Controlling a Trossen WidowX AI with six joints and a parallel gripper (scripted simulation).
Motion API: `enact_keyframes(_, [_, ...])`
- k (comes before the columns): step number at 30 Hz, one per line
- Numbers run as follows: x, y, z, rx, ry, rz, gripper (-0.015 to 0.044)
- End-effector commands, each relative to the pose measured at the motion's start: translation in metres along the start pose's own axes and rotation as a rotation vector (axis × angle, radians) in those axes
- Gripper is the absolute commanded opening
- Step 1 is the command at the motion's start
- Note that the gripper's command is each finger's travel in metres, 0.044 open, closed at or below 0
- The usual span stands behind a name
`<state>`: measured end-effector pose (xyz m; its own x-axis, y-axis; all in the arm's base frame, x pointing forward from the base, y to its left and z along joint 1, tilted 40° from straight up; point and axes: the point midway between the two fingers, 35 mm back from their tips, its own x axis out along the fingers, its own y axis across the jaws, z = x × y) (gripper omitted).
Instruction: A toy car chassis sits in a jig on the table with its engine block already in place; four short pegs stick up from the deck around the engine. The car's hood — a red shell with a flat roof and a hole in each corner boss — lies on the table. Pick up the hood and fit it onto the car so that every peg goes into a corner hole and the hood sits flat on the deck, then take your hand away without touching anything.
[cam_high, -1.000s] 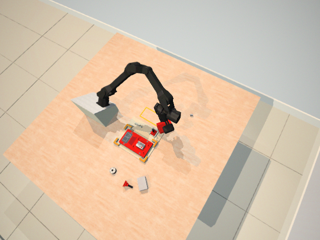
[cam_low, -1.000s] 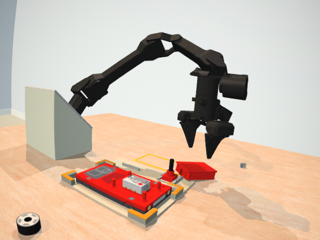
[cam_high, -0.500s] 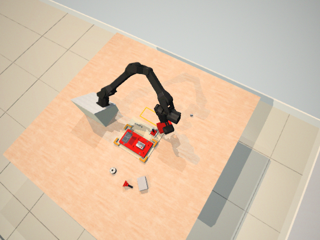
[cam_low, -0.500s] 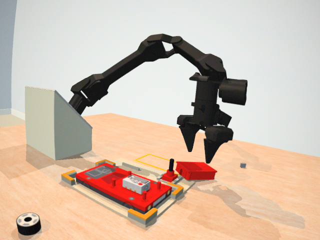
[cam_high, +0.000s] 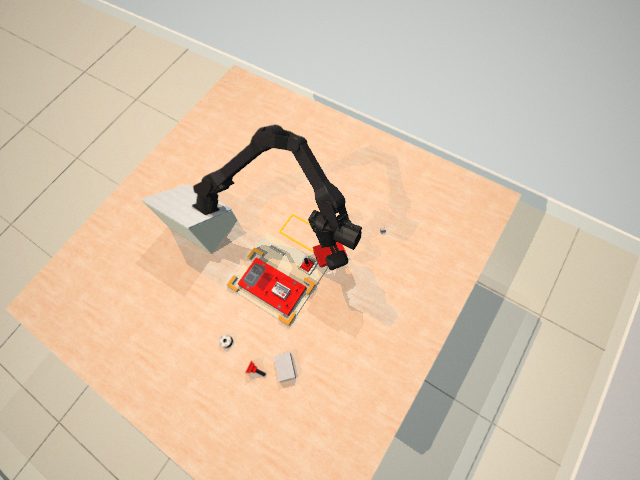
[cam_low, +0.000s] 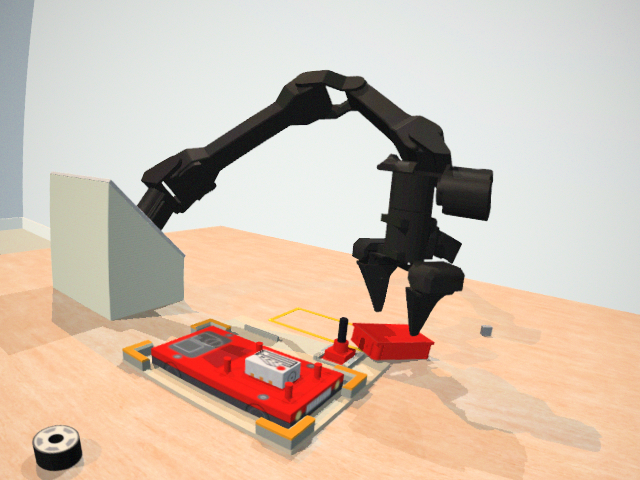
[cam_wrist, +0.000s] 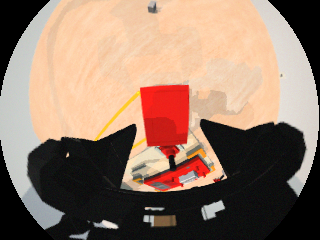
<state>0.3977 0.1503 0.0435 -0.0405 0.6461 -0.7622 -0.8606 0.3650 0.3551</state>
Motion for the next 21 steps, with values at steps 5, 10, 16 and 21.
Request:
enact_keyframes(5, [0.007,0.001,-0.001,0.004,-0.002,0.004,0.044])
enact_keyframes(10, [0.012,0.002,-0.001,0.004,-0.002,0.004,0.044])
enact_keyframes(16, [0.014,0.002,-0.001,0.004,-0.002,0.005,0.044])
enact_keyframes(21, [0.016,0.002,-0.001,0.004,-0.002,0.005,0.044])
